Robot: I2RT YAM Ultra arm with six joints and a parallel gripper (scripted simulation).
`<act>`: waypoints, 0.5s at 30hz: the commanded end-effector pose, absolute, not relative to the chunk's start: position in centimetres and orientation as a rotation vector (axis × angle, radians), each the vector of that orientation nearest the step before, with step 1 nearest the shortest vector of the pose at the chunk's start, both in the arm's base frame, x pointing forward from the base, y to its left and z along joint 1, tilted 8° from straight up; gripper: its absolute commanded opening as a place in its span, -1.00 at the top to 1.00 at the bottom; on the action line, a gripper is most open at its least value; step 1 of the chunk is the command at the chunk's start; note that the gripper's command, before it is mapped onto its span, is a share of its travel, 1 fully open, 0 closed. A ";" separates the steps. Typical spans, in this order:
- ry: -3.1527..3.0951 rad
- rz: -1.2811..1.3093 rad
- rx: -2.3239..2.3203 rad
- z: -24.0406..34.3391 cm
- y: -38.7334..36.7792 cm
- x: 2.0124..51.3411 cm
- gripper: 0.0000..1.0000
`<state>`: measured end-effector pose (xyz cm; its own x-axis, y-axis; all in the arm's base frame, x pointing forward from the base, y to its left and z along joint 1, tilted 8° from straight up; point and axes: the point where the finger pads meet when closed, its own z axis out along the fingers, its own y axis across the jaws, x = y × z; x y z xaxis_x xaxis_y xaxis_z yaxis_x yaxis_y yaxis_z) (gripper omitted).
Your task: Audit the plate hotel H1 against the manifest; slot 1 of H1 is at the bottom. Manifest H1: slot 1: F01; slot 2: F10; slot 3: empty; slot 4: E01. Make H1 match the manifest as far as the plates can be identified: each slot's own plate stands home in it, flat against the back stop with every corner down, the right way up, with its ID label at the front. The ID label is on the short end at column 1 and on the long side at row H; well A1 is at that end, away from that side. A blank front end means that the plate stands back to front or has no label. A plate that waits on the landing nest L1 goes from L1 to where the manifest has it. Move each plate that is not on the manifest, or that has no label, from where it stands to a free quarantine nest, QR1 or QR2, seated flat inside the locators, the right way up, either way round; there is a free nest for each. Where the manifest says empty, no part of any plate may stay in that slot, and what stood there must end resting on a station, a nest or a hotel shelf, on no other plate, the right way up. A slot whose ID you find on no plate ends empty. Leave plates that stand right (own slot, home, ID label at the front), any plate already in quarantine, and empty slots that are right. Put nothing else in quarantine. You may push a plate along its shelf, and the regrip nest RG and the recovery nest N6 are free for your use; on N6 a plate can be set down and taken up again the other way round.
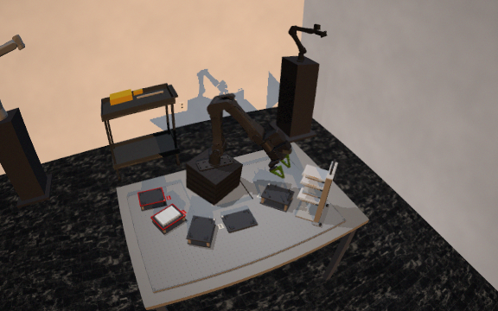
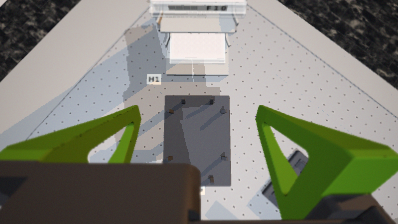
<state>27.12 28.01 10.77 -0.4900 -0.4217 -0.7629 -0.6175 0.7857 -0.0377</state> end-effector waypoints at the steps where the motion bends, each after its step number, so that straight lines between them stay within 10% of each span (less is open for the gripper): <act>1: 2.108 0.337 -0.744 11.8 28.7 27.7 -1.00; 15: 2.108 0.337 -0.744 11.3 28.8 27.8 -1.00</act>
<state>27.44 28.33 10.36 -0.4791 -0.4094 -0.7764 -0.6174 0.7859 -0.0334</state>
